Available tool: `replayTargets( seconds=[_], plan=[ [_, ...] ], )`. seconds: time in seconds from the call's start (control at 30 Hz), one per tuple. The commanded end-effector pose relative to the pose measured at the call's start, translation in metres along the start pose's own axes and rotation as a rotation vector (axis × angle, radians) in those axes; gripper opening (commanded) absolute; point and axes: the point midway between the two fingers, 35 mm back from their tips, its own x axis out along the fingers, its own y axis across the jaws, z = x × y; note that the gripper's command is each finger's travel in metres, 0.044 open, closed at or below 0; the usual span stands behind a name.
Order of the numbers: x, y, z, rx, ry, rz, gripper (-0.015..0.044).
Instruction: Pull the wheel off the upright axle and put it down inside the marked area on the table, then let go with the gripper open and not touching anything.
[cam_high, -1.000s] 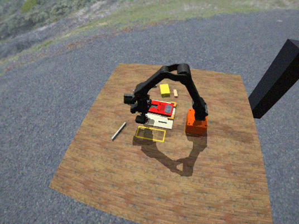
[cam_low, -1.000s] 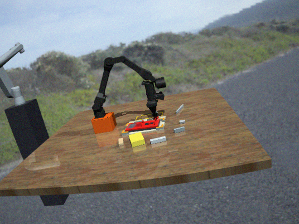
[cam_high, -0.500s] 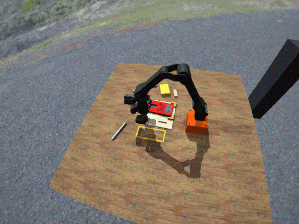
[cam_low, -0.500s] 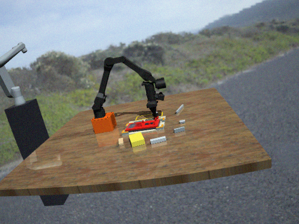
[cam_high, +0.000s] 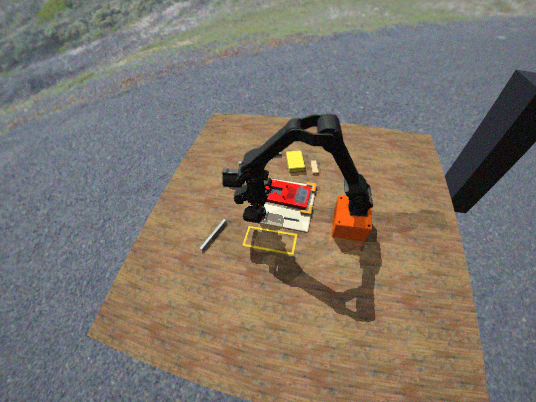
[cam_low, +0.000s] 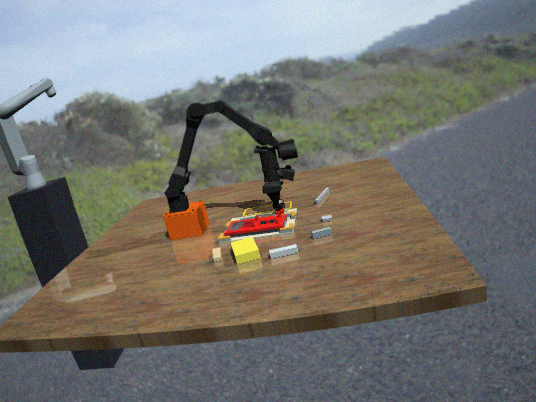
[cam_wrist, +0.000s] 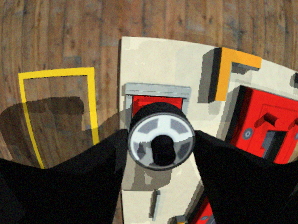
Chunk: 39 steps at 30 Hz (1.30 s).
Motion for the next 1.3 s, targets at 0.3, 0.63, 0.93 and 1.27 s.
replayTargets(
  seconds=[0.3, 0.63, 0.93, 1.27],
  plan=[
    [-0.007, 0.000, 0.001, 0.000, -0.005, 0.001, 0.0000],
    [-0.010, 0.000, 0.002, 0.001, -0.005, 0.002, 0.0000],
    [-0.013, 0.000, 0.002, 0.001, -0.005, 0.002, 0.0000],
    [-0.017, 0.000, 0.002, 0.001, -0.005, 0.003, 0.0000]
  ],
)
